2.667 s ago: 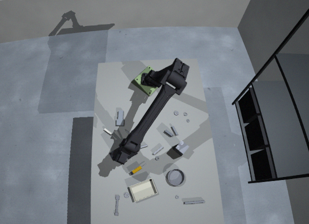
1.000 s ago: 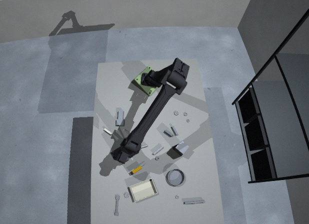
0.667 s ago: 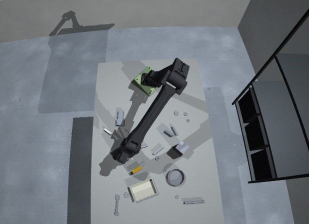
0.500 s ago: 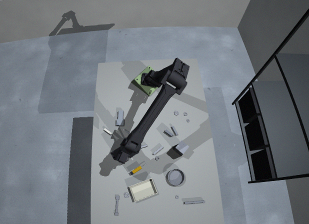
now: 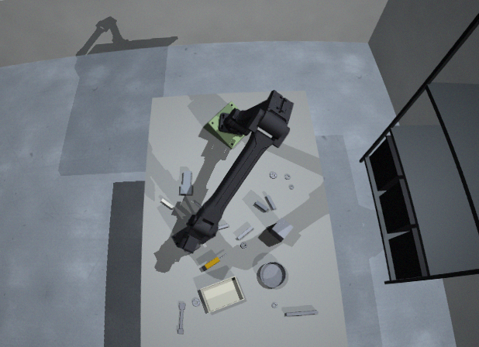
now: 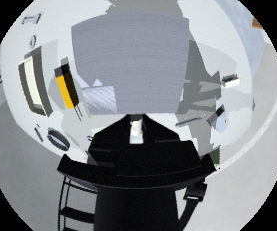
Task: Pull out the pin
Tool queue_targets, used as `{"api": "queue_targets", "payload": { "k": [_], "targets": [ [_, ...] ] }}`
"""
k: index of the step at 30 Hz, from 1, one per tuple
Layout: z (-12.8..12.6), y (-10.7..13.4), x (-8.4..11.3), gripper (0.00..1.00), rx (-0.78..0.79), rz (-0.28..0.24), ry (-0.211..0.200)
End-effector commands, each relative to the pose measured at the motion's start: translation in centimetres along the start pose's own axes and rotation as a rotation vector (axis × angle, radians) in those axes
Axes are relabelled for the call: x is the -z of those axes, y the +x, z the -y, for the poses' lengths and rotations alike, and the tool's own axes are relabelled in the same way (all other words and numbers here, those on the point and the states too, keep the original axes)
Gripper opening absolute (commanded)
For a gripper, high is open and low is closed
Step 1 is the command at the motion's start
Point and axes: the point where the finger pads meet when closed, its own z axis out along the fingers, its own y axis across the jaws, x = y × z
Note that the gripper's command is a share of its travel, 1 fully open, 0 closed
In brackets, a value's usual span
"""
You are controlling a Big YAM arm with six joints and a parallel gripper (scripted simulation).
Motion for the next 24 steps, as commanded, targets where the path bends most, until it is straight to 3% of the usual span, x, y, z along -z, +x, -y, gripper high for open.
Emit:
{"api": "queue_targets", "payload": {
  "k": [1, 24],
  "targets": [
    [-0.55, 0.03, -0.51, 0.0, 0.016, -0.022, 0.012],
    [-0.66, -0.13, -0.26, 0.0, 0.014, -0.018, 0.012]
  ]
}}
